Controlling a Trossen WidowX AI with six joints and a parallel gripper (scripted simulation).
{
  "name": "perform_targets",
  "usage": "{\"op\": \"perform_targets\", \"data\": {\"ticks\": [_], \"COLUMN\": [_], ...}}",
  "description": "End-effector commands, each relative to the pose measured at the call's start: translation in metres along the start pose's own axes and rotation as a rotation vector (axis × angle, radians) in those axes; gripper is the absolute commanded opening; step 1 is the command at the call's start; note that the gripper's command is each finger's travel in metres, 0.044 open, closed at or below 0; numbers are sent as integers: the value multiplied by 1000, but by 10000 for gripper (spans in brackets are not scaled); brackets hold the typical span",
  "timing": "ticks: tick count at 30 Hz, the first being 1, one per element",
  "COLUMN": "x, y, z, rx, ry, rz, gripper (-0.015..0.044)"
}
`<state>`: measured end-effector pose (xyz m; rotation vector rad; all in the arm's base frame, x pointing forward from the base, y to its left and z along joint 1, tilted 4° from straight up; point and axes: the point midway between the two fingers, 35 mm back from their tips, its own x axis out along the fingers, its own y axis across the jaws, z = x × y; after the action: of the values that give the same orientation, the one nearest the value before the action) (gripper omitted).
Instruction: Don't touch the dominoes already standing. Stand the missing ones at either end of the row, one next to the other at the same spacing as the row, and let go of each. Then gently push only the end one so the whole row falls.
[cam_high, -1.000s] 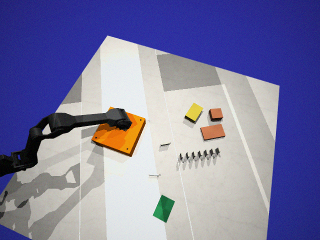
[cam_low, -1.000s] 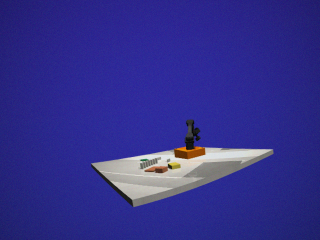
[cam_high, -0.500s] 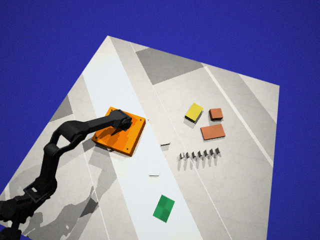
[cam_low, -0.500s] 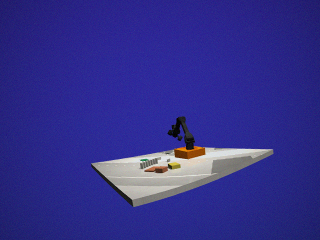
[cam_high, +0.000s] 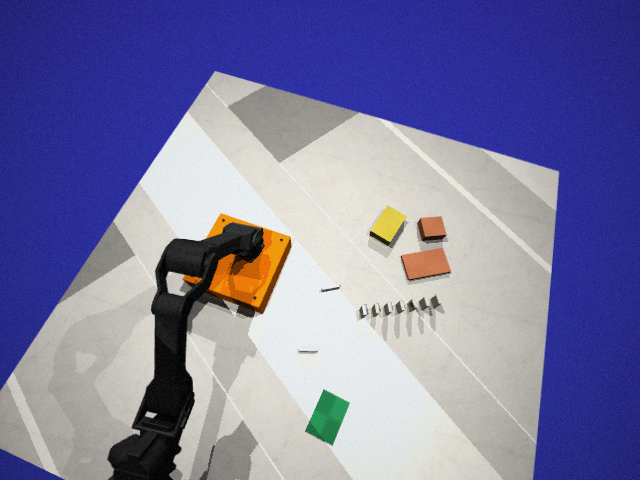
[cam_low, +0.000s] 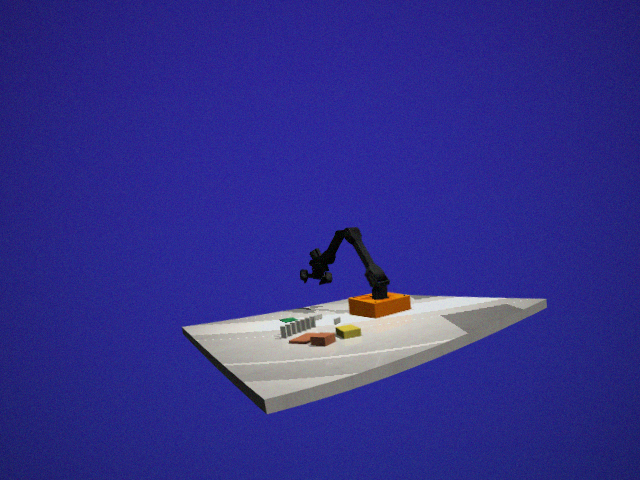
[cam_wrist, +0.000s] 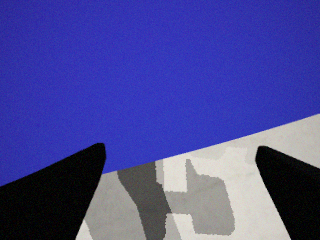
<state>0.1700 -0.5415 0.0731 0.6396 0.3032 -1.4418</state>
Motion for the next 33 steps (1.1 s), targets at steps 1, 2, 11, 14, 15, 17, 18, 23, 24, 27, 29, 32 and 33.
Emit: {"op": "perform_targets", "data": {"ticks": [1, 2, 11, 14, 15, 17, 18, 23, 24, 27, 29, 32, 33], "x": [-23, -30, -123, -160, -174, -202, -216, -286, -301, -344, -372, -410, -421], "y": [48, 60, 151, 169, 174, 181, 183, 180, 177, 163, 149, 124, 115], "z": [-42, -52, -153, -188, -200, -223, -234, -285, -295, -321, -337, -355, -360], "rx": [-160, -203, -639, -795, -850, -962, -1018, -1303, -1363, -1551, -1676, -1866, -1929], "ry": [111, 136, 353, 417, 438, 478, 498, 585, 602, 649, 678, 716, 728], "rz": [75, 97, 321, 402, 430, 488, 517, 663, 694, 788, 851, 944, 974], "gripper": [440, 440, 440, 440, 440, 440, 440, 440, 440, 440, 440, 440, 440]}}
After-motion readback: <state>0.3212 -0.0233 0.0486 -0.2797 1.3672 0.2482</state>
